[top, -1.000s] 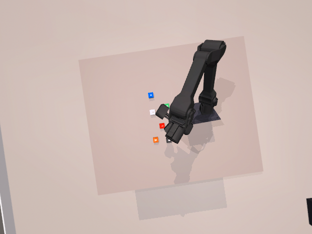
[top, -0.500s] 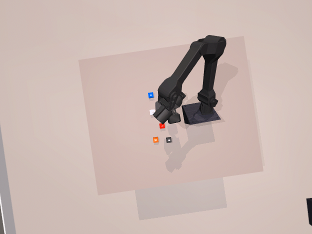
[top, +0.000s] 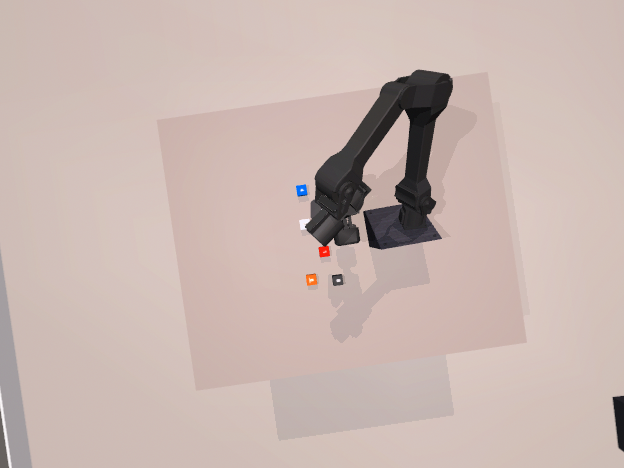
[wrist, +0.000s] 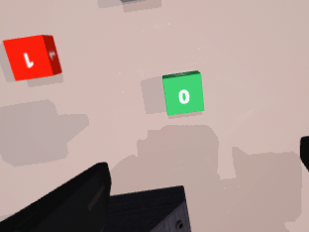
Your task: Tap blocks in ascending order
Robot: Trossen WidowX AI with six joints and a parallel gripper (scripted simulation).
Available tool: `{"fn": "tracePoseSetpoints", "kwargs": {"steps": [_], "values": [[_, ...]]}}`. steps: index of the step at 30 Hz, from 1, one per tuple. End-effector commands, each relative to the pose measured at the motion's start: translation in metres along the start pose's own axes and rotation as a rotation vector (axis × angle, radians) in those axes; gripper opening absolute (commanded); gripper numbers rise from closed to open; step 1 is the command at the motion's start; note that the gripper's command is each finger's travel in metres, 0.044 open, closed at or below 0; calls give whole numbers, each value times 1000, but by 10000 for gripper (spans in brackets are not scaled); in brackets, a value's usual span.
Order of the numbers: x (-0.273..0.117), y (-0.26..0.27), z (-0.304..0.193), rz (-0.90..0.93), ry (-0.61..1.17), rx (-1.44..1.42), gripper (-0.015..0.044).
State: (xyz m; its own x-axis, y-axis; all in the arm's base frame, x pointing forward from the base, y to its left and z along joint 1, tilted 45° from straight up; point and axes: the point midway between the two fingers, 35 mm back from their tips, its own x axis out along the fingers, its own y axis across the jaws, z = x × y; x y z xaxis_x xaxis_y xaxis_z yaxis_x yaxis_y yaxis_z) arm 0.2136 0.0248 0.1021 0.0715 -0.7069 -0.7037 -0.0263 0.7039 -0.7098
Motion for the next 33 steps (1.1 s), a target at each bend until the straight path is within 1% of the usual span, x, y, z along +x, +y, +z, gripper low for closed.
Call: {"fn": "tracePoseSetpoints", "kwargs": {"steps": [1, 8, 15, 19, 33], "values": [[0, 0, 0, 3, 4, 7, 400], [-1, 6, 4, 4, 3, 7, 400], [-5, 78, 42, 9, 1, 9, 400], [-2, 118, 54, 9, 0, 10, 400], [-1, 120, 55, 9, 0, 10, 400]]}}
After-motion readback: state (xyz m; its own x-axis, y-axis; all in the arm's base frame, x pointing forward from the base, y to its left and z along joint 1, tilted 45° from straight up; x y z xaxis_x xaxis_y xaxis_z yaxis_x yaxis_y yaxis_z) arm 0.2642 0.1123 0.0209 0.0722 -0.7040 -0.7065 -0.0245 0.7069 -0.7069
